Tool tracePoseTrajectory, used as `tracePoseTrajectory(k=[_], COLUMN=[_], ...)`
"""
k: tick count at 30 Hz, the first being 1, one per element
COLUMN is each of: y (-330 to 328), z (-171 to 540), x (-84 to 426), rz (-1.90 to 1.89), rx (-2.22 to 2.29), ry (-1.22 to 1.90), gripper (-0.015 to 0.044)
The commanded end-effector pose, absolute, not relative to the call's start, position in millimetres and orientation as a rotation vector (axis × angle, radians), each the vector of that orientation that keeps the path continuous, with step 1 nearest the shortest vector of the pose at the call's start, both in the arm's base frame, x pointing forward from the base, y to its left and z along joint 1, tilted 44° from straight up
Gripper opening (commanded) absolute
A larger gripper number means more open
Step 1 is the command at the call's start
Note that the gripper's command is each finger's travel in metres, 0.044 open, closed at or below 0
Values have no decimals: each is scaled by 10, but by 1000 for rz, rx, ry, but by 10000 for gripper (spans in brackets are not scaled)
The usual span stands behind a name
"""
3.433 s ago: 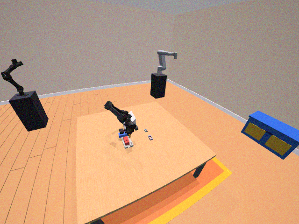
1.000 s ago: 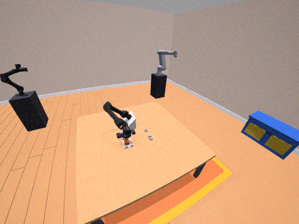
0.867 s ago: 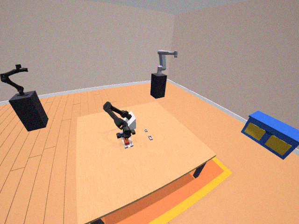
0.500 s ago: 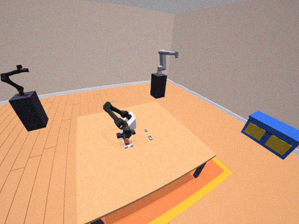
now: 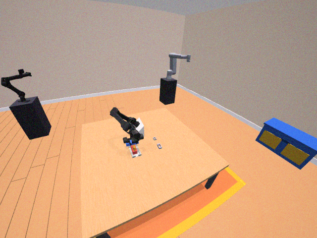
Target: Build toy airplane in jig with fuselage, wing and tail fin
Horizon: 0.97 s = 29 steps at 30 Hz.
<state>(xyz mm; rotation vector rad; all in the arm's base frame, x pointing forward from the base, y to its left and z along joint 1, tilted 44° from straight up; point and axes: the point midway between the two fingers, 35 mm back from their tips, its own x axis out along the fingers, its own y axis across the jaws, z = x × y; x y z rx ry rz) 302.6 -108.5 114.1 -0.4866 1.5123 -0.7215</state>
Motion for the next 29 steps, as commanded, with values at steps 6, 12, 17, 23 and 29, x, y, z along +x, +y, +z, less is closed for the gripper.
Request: tracePoseTrajectory(k=[6, 12, 17, 23, 29], y=[-789, -789, -800, -805, -805], z=[1430, 1430, 1442, 1446, 1446], x=[3077, 3077, 3078, 3084, 3084], rz=[-720, -720, -721, -721, -721], rx=[-487, -487, -487, -487, -487], ry=[1510, 1510, 1510, 1510, 1510], gripper=[260, 260, 260, 260, 260])
